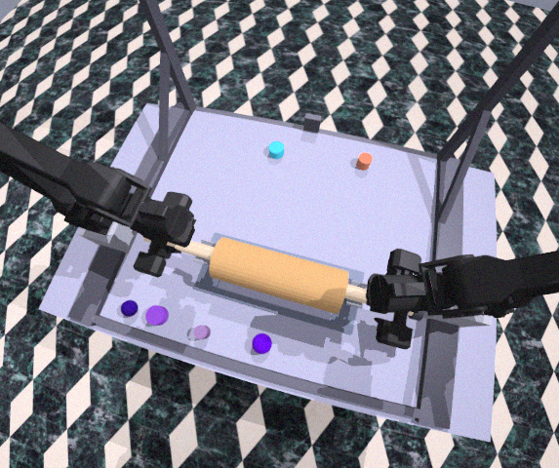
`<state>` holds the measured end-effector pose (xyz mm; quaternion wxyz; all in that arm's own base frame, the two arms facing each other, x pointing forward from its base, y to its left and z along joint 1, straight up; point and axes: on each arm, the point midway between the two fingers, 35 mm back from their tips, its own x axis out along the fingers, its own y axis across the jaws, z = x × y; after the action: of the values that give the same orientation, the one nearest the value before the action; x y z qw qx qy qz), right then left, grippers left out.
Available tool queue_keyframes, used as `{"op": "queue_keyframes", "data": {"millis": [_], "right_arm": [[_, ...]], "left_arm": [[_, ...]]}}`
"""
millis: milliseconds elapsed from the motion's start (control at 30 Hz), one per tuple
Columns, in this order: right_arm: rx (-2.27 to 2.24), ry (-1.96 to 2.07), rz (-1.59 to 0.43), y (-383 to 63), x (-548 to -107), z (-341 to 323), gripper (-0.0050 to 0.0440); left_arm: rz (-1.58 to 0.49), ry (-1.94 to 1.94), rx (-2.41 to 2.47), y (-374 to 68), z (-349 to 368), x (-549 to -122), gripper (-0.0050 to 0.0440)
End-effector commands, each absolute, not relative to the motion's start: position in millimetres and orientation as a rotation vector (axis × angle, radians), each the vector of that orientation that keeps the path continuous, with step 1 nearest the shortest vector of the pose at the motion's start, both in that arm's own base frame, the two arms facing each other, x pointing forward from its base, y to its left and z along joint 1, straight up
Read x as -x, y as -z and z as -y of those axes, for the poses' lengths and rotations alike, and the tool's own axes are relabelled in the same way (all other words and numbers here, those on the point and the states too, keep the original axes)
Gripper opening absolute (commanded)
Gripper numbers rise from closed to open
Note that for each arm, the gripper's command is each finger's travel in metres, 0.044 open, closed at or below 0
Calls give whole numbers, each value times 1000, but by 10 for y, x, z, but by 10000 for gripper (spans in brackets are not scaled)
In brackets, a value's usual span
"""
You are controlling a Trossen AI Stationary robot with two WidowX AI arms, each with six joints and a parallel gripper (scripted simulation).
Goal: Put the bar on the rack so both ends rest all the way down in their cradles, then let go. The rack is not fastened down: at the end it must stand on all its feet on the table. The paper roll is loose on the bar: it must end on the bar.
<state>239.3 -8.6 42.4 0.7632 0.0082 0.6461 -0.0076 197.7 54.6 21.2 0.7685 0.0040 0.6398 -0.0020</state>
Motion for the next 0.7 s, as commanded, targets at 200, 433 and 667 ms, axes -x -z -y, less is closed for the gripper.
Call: {"op": "queue_keyframes", "data": {"millis": [200, 433, 667], "right_arm": [[-17, 17, -1357, -543, -2483, 84, 50], [-17, 17, -1359, -537, -2482, 84, 440], [-17, 17, -1376, -493, -2444, 83, 440]], "left_arm": [[-1363, -1, -18, -277, -566, -2026, 440], [-1363, -1, -18, -277, -566, -2026, 440], [-1363, -1, -18, -277, -566, -2026, 440]]}}
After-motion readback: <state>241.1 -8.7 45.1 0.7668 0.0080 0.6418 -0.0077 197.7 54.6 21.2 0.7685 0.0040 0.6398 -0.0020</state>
